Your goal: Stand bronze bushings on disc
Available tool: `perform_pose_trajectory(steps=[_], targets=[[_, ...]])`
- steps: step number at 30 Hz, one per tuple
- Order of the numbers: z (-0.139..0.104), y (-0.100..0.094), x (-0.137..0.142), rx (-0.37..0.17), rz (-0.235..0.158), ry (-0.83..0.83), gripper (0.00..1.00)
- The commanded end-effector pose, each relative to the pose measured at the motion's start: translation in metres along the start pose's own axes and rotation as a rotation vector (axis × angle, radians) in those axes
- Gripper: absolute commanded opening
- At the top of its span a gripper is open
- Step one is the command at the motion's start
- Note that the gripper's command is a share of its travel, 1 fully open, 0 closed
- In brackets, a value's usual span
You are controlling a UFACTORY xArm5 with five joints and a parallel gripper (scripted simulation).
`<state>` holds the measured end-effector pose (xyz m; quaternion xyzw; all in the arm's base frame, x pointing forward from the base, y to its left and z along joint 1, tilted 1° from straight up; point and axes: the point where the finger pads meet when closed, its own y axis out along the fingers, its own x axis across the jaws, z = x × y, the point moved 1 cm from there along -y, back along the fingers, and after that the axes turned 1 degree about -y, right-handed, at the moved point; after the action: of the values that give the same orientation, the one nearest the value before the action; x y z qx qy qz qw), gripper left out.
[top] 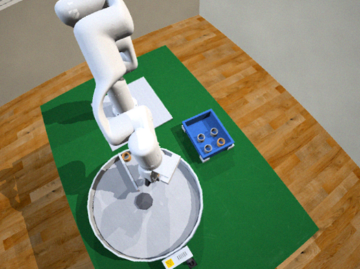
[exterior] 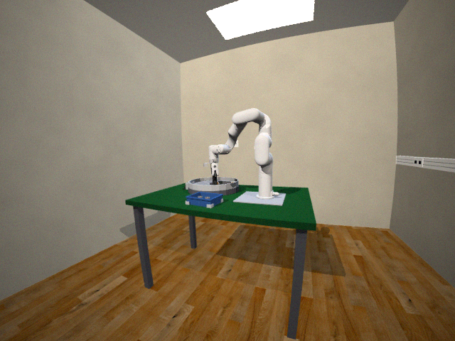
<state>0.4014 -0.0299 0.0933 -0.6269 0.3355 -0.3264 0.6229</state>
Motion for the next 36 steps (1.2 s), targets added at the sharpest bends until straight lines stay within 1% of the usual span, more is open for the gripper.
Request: perform_pose_trajectory(steps=[1, 19, 36], targets=[[0.0009, -0.0002, 0.0007, 0.003, -0.002, 0.0, 0.0], [0.0009, 0.0003, 0.0008, 0.003, -0.002, 0.0, 0.0], [0.001, 0.0048, 0.0009, 0.003, -0.002, 0.0, 0.0]])
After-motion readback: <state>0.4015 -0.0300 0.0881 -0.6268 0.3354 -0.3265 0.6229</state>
